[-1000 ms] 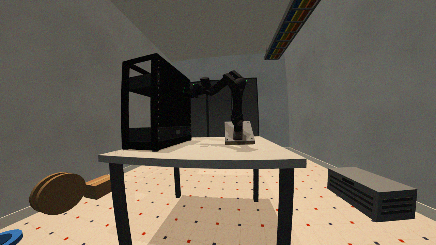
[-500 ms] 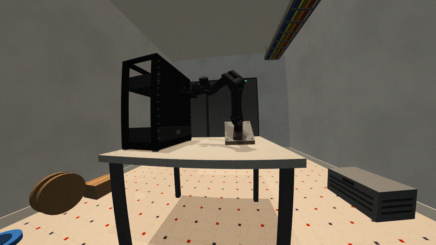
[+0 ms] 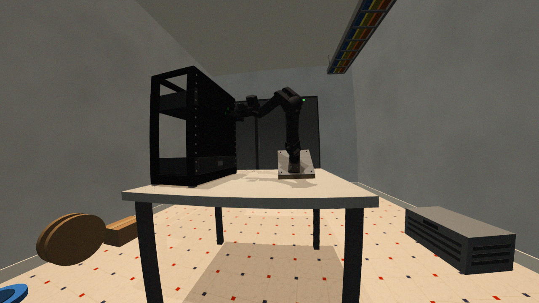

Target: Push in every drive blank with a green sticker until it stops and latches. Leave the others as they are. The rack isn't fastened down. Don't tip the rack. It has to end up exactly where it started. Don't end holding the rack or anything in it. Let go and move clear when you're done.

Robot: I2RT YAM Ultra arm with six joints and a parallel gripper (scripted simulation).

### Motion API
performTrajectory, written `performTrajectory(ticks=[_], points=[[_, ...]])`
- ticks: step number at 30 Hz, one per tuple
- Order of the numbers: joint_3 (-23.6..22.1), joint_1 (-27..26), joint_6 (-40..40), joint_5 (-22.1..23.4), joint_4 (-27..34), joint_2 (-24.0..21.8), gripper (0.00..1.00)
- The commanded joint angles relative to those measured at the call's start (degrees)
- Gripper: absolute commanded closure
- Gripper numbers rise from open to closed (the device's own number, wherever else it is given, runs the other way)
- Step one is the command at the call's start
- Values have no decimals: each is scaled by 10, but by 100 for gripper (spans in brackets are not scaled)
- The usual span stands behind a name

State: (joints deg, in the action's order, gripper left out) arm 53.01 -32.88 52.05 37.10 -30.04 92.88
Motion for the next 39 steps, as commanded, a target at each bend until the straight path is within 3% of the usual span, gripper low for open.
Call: performTrajectory(ticks=[1, 39], points=[[37, 5, -9, -31, -15, 10, 100], [65, 1, -10, -31, 4, 20, 100]])
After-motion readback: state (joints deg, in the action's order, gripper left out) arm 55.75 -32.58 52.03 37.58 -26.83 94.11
